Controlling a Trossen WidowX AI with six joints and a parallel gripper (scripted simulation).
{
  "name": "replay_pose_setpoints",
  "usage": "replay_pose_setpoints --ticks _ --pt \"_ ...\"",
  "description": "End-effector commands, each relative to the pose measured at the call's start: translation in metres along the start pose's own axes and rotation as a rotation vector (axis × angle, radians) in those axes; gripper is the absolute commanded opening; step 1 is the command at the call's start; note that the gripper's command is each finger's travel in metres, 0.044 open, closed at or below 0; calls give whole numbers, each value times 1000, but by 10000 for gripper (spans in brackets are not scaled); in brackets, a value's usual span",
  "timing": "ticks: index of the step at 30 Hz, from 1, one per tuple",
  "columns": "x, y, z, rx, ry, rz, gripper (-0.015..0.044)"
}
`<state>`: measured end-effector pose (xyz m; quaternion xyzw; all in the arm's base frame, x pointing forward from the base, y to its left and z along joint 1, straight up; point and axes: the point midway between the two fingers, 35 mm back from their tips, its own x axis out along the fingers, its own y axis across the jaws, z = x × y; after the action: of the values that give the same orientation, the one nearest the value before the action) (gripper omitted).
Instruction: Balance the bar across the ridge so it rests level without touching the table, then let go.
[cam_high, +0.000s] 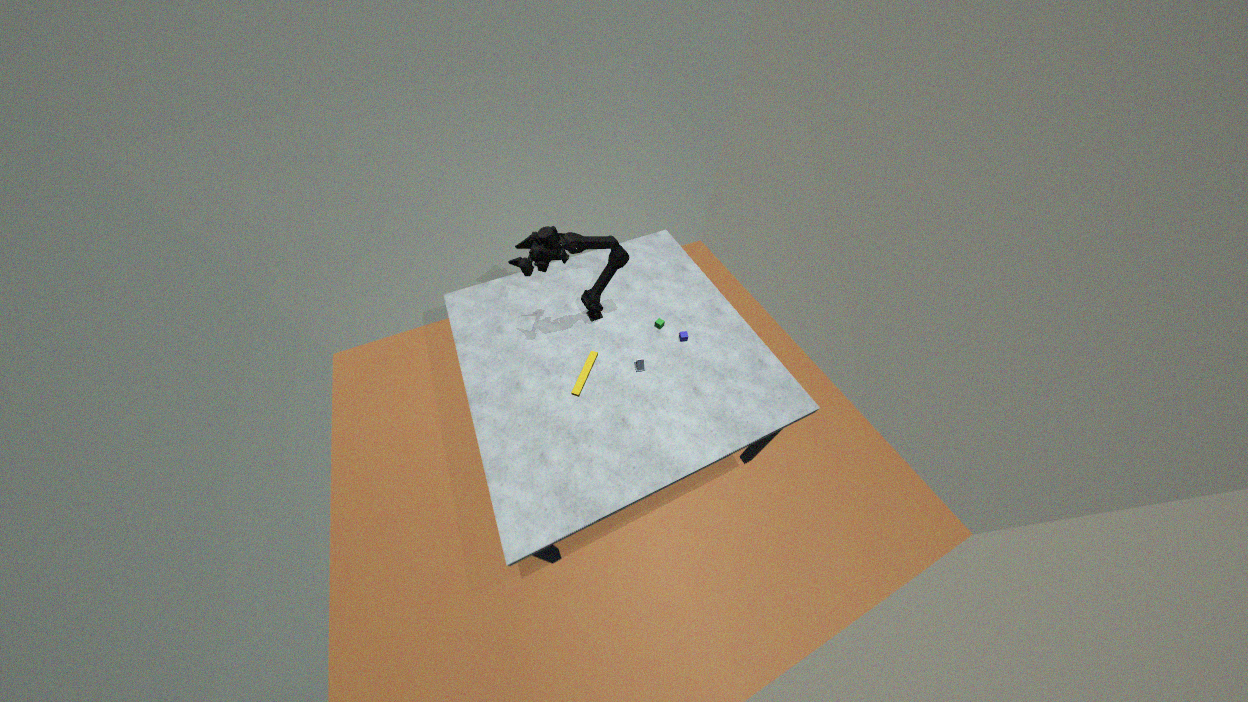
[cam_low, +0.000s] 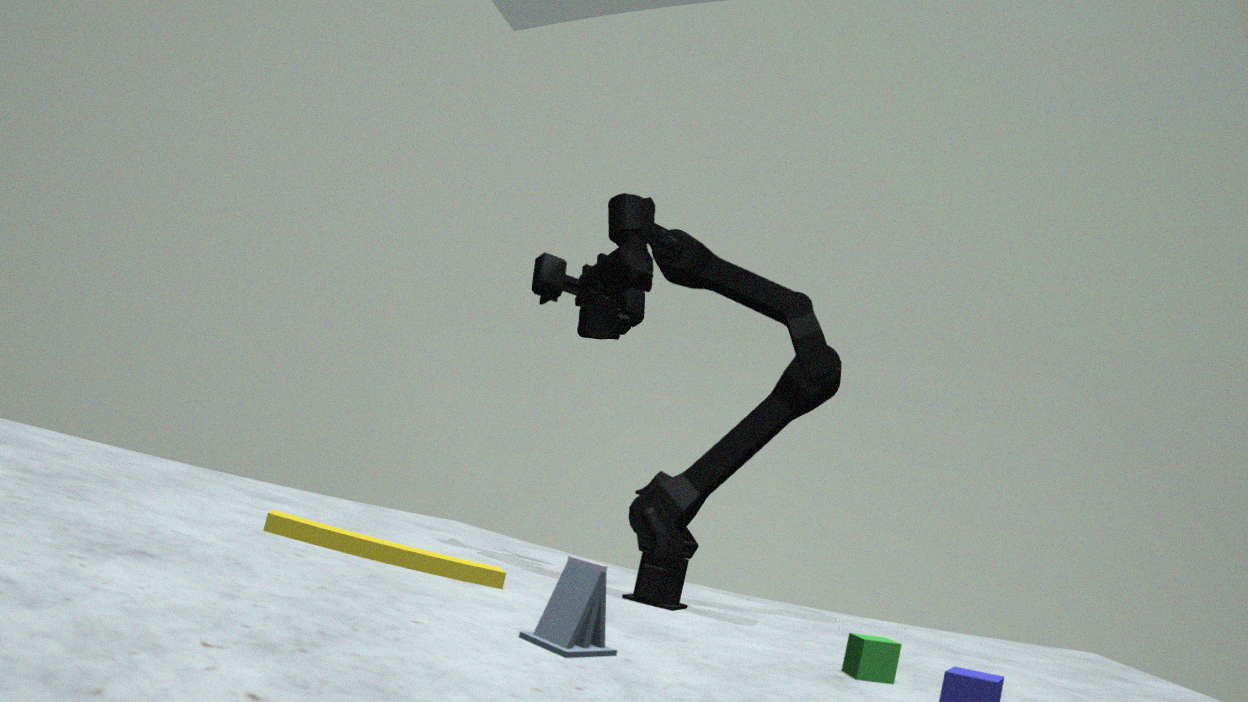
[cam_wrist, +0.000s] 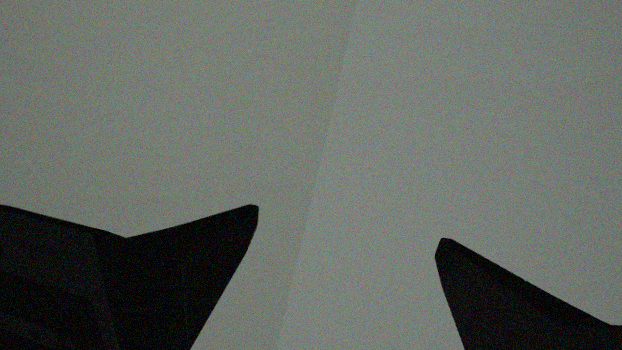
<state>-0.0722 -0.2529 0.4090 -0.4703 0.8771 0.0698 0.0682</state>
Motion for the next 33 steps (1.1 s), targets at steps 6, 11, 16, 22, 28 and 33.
replay_pose_setpoints --ticks 6,11,16,22,28,33 --pt "4 -20 9 95 -45 -60 315" --pt "7 -42 20 198 -105 -118 315" --pt "8 -64 32 300 -173 -167 315" --pt "7 -89 47 419 -264 -212 315" --pt "3 -114 64 534 -364 -240 315" --pt "-2 -134 78 626 -452 -250 315"
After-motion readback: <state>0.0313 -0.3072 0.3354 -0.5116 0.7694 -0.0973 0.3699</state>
